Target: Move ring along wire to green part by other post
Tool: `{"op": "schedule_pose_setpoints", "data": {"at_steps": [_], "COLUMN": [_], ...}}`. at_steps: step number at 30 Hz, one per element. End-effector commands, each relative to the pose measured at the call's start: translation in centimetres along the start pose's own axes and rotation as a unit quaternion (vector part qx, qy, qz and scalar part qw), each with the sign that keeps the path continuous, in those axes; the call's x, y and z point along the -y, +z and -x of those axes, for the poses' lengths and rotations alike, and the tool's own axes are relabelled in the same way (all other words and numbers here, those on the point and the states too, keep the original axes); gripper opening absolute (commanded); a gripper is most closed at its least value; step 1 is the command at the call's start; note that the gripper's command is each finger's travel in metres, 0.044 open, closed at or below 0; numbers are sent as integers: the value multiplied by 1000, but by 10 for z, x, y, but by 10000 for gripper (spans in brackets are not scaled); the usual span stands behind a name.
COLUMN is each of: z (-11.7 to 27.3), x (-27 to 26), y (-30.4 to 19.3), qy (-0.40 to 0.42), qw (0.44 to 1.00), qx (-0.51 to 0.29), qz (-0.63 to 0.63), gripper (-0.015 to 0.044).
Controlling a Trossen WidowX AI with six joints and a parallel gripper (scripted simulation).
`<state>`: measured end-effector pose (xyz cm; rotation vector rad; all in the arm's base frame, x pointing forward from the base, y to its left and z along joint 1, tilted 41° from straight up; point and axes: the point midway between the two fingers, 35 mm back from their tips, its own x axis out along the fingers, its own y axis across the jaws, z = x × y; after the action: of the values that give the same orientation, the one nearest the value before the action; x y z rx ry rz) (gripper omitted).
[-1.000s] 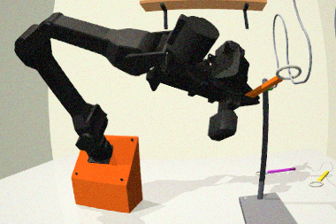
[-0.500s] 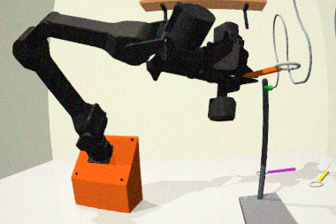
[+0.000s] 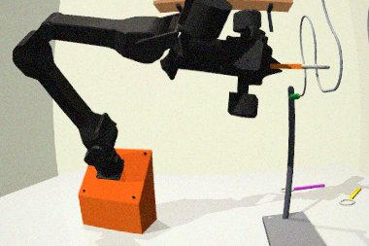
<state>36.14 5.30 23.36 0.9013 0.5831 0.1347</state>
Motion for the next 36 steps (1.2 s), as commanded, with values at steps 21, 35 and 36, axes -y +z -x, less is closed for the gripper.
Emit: {"op": "schedule_pose_setpoints", "data": {"at_steps": [21,35,36], "z": [7,10,10], "x": [-35,-42,-42], "y": [5,8,8], "qy": [49,44,43], "qw": [996,997,997], "qx": [-9,-8,-7], "qz": [-71,-63,-60], "gripper": [-150,-150,-150]}}
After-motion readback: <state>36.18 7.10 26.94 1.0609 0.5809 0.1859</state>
